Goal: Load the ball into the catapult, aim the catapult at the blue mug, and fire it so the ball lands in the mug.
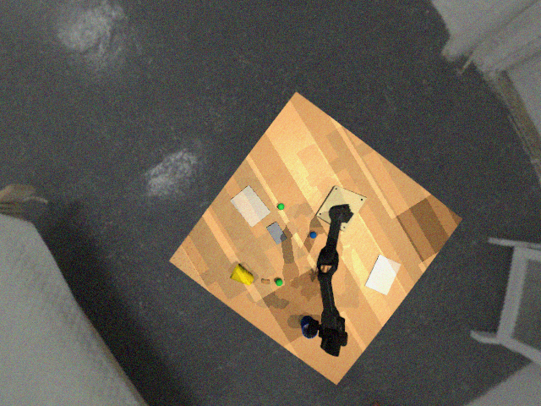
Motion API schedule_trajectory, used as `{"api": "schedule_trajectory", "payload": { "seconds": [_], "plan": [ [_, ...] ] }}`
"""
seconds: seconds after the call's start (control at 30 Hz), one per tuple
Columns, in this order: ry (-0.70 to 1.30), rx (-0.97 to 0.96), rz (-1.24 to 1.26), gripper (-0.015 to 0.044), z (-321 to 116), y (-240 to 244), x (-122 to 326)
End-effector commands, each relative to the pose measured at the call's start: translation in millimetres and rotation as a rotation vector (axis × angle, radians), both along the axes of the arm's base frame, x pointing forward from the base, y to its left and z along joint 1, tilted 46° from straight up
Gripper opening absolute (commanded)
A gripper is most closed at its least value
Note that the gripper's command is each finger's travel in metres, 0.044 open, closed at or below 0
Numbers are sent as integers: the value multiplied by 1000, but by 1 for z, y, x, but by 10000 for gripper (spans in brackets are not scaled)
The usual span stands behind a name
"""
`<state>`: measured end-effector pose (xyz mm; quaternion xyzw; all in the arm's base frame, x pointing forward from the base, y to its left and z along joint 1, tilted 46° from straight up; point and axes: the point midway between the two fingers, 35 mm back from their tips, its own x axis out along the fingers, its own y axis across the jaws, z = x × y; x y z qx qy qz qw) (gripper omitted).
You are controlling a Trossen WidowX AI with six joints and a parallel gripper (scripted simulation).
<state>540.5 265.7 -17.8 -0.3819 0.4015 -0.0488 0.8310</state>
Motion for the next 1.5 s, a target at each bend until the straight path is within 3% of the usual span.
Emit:
{"api": "schedule_trajectory", "payload": {
  "seconds": [0.0, 0.7, 1.47],
  "plan": [
    [12, -21, 9, 0, -3, 0, -3],
    [400, -494, 234, 0, -80, -18, -105],
    [833, -1049, 523, 0, -117, -65, -217]
  ]
}}
